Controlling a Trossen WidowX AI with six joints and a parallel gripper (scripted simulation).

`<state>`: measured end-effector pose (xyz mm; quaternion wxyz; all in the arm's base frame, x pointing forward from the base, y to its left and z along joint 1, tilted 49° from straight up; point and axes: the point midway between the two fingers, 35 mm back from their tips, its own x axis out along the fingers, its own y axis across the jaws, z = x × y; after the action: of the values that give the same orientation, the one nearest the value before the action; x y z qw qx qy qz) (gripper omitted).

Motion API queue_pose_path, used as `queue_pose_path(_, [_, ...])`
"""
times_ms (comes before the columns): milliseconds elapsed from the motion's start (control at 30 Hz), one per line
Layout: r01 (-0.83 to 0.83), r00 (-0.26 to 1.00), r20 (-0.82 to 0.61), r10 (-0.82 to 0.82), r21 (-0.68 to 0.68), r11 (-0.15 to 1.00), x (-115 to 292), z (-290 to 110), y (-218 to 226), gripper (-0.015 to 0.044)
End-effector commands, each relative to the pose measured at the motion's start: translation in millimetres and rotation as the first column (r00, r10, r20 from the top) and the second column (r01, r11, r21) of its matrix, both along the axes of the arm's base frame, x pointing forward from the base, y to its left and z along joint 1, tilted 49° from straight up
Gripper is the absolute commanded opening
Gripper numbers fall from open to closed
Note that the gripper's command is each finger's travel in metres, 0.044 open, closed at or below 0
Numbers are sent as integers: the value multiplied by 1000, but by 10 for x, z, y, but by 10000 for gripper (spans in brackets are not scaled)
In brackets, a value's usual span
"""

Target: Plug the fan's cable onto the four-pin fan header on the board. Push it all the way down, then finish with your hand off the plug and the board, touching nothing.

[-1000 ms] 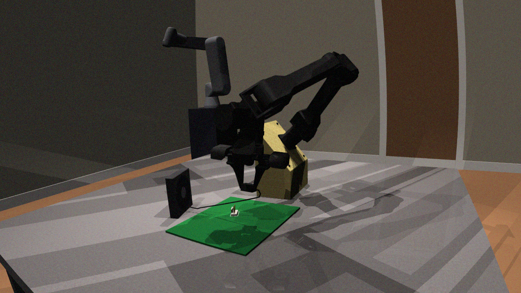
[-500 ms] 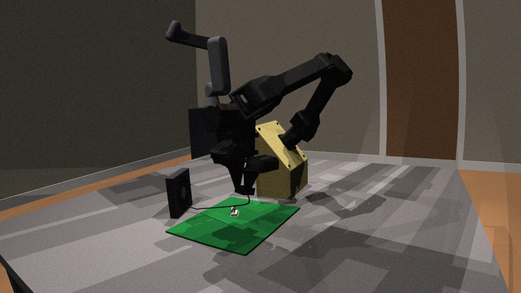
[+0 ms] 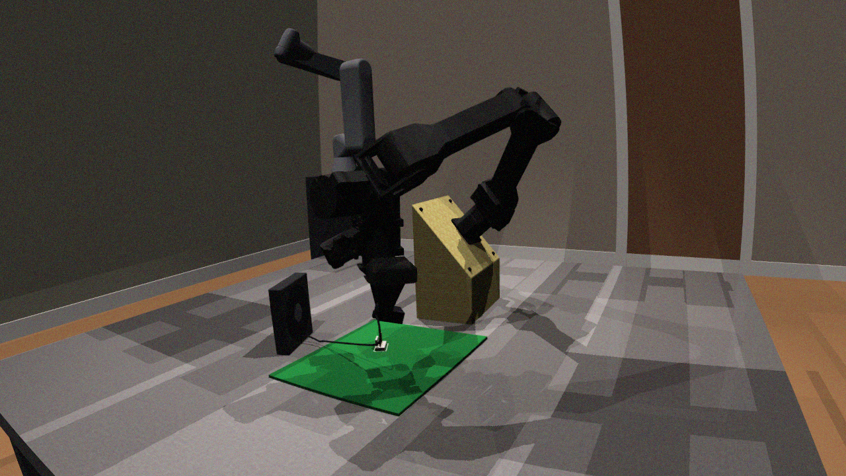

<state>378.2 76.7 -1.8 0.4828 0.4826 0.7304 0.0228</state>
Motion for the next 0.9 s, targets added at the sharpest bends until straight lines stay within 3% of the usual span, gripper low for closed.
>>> queue_pose_path(0, [104, 987, -120, -104, -2, 995, 59, -35, -6, 0])
queue_pose_path(233, [243, 929, -279, -242, -31, 970, 133, -71, -19, 0])
queue_pose_path(500, [245, 927, -283, -246, -41, 969, 130, -80, -14, 0])
queue_pose_path(867, [216, 926, -274, -260, -182, 959, 53, -192, 64, 0])
